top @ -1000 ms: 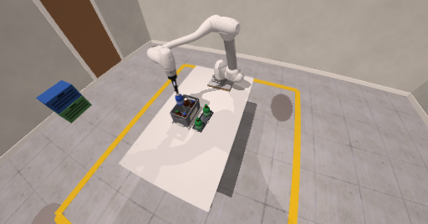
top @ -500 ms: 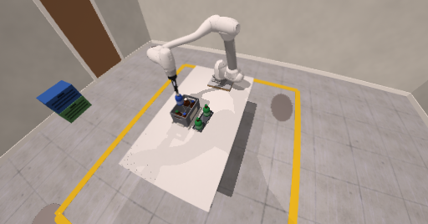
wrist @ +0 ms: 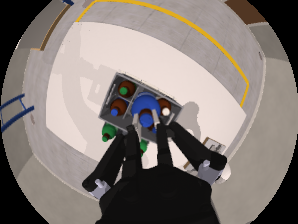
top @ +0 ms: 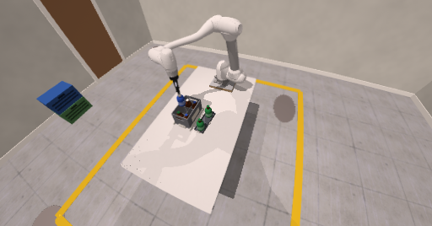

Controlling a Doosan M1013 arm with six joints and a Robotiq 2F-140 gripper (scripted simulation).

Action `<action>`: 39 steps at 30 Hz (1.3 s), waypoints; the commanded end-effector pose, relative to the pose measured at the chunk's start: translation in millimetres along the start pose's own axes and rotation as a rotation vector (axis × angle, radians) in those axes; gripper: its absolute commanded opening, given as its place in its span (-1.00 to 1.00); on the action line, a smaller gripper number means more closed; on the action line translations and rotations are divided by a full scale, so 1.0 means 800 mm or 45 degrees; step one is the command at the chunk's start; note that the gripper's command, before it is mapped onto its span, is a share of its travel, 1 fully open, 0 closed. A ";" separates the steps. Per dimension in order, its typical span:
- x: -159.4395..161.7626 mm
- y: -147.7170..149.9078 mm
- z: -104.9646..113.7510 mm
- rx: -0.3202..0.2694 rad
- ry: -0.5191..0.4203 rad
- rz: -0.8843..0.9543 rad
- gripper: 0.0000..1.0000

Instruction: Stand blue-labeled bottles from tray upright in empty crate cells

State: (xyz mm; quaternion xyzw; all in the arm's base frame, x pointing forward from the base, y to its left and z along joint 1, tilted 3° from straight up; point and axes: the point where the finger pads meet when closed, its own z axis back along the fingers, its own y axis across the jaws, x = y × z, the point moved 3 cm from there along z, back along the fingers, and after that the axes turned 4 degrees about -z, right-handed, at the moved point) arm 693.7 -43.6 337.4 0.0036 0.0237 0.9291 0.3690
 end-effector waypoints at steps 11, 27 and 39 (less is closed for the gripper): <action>0.000 0.000 0.000 0.000 0.000 0.000 -1.00; 0.000 0.000 -0.001 0.000 0.000 0.000 -1.00; 0.000 0.000 -0.009 0.000 0.000 0.000 -1.00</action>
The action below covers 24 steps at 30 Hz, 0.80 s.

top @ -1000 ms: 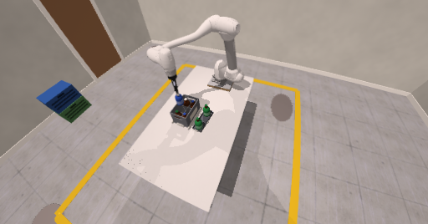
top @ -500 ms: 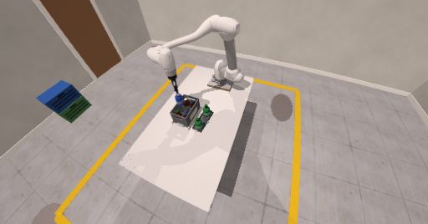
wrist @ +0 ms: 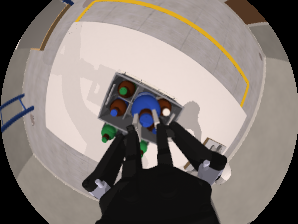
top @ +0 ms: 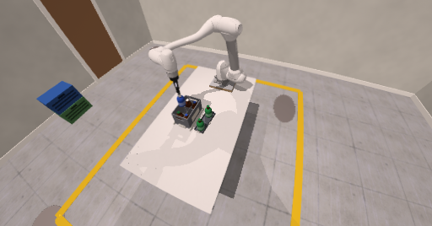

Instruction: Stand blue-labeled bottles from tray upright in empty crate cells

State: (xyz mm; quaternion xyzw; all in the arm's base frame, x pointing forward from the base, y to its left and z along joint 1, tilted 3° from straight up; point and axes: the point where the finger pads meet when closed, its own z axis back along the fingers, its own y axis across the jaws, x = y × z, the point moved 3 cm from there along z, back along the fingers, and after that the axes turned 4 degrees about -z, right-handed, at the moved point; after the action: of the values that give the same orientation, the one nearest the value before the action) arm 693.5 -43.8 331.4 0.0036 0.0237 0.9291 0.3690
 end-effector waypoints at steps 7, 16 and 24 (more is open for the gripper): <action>0.000 0.000 -0.010 0.000 0.000 0.000 -1.00; 0.000 0.000 -0.022 0.000 0.000 0.000 -1.00; 0.000 0.000 -0.032 0.000 0.000 0.000 -1.00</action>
State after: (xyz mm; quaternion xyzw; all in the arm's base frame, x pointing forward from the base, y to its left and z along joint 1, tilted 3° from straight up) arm 692.9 -44.8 306.8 0.0037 0.0237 0.9291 0.3690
